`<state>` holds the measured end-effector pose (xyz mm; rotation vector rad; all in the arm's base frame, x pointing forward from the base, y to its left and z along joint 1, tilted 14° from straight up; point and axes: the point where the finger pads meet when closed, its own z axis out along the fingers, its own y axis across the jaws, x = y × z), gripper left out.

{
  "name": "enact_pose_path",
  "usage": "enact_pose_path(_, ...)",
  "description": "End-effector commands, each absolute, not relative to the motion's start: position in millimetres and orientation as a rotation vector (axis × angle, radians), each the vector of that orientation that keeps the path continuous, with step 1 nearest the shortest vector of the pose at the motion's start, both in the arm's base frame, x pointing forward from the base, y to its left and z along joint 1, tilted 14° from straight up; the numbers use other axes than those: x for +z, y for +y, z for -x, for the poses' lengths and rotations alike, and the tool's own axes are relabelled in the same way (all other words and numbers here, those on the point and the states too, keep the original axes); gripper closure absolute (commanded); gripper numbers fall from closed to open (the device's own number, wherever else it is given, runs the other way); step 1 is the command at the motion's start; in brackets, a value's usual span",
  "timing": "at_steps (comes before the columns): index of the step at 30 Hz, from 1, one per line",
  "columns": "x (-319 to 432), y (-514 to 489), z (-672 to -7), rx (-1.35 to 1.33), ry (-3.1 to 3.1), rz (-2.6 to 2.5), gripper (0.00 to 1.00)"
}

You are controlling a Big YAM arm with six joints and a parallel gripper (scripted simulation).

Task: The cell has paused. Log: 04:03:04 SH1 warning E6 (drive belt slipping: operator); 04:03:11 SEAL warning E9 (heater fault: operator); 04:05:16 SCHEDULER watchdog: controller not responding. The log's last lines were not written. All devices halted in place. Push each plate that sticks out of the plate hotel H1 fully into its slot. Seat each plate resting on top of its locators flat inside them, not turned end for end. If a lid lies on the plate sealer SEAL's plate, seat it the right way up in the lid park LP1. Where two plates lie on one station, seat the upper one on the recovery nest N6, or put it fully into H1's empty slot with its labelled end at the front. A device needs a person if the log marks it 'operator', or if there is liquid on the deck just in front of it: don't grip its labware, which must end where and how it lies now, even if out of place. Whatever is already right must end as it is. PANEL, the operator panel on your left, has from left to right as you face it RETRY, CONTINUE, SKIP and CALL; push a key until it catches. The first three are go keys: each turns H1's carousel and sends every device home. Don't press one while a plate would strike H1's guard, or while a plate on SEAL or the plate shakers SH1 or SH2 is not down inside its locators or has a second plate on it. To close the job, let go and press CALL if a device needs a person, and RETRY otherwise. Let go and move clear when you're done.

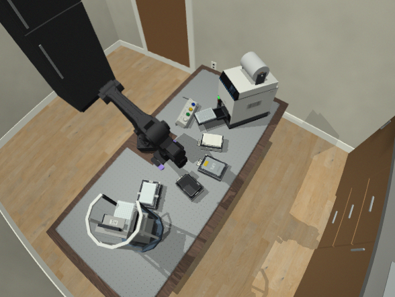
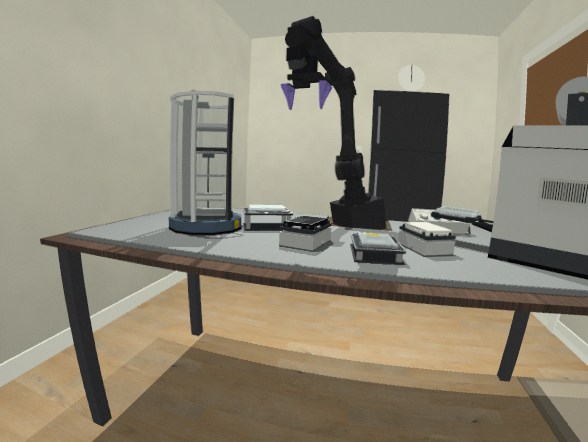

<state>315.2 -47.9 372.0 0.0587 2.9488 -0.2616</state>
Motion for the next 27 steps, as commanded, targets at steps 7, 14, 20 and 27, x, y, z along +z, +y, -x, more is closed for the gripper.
enact_pose_path(7, 380.1, -23.5, -325.0, -0.262, 2.938, -0.038, 0.0)
enact_pose_path(14, 386.4, -0.2, -333.9, -0.253, 2.915, -0.041, 0.0)
enact_pose_path(20, 384.6, 13.1, -337.5, -0.25, 2.916, -0.041, 0.0)
enact_pose_path(27, 381.3, 36.3, -343.7, -0.246, 2.917, -0.041, 0.0)
